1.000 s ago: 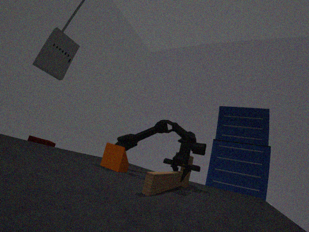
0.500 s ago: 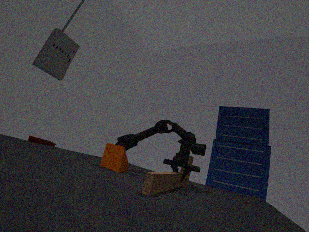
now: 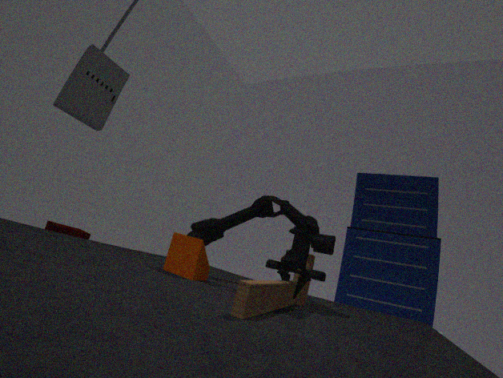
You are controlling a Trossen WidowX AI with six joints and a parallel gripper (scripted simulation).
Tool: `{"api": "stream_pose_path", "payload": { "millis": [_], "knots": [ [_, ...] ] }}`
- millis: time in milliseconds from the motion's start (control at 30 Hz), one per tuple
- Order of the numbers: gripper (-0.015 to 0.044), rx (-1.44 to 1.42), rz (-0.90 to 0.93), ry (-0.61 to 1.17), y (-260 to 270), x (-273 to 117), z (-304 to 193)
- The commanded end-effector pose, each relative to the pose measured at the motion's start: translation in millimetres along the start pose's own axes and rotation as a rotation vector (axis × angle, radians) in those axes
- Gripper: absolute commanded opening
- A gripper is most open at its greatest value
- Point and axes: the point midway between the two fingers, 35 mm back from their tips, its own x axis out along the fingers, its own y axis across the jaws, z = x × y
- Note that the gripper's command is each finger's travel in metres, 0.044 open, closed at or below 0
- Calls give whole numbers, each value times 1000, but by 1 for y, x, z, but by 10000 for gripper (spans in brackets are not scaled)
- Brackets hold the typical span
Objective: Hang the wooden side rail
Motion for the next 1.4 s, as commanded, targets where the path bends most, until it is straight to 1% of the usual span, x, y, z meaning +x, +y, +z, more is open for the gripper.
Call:
{"api": "stream_pose_path", "payload": {
  "millis": [0,667,1067,1200,1233,1300,1367],
  "knots": [
    [0,-1,10,8,2,-2,0],
    [0,-1,10,8,2,2,0],
    [315,2,0,0,0,2,1],
    [420,0,5,3,0,-17,1],
    [440,0,6,4,0,-25,1],
    [440,-1,9,7,-1,-36,1],
    [440,-1,10,7,-1,-38,1]
  ]
}}
